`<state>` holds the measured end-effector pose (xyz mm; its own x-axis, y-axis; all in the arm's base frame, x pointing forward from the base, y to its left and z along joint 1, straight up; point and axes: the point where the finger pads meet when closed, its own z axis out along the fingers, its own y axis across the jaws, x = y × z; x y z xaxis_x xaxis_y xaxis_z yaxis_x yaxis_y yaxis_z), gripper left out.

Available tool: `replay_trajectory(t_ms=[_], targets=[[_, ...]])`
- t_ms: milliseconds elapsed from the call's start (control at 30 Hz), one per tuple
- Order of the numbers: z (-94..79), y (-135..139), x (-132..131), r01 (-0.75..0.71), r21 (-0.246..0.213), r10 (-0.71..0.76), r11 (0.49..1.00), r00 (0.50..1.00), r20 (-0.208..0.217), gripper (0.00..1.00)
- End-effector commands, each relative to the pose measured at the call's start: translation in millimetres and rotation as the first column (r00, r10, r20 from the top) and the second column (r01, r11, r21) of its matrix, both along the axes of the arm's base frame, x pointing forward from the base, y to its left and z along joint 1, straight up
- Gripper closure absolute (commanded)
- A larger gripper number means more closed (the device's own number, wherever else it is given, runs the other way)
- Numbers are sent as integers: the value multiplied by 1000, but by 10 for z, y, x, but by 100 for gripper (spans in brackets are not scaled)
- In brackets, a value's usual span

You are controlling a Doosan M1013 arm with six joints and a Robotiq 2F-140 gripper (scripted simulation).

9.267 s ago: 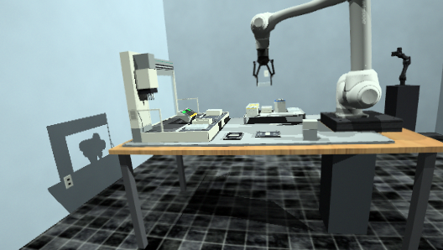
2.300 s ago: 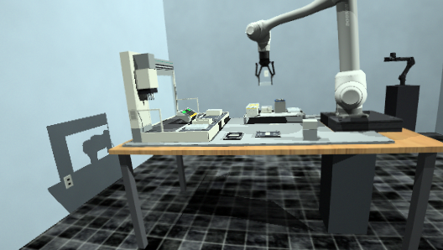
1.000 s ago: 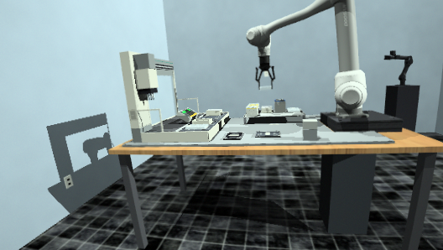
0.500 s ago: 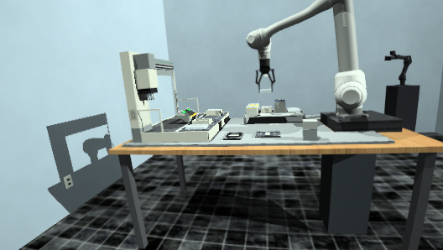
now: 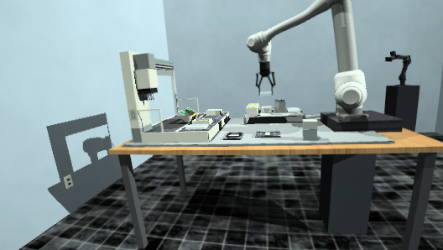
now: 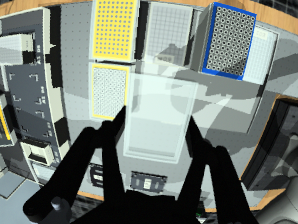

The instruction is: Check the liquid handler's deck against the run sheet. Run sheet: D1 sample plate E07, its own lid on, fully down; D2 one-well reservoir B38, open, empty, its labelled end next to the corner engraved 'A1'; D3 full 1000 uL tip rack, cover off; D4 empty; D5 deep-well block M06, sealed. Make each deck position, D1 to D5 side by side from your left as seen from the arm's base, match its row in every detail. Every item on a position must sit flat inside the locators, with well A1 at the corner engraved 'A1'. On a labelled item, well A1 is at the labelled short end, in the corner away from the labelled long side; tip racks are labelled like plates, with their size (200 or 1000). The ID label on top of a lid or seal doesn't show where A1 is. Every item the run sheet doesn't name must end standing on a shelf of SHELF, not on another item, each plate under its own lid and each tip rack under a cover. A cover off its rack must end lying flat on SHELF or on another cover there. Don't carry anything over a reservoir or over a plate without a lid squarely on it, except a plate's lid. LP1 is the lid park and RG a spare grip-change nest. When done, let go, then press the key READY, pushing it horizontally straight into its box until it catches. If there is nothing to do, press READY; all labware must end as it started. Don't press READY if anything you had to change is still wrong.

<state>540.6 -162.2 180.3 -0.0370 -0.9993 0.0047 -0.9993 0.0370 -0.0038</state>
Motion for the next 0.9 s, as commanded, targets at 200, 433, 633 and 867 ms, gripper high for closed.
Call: replay_trajectory(t_ms=[200, 433, 633, 867], targets=[[-130, -1, 4, 0, 0, 0, 1000, 1000, 1, 90], [-213, -2, 5, 0, 0, 0, 1000, 1000, 1, 90], [-313, -2, 5, 0, 0, 0, 1000, 1000, 1, 90], [-430, -3, 6, 0, 0, 0, 1000, 1000, 1, 90]])
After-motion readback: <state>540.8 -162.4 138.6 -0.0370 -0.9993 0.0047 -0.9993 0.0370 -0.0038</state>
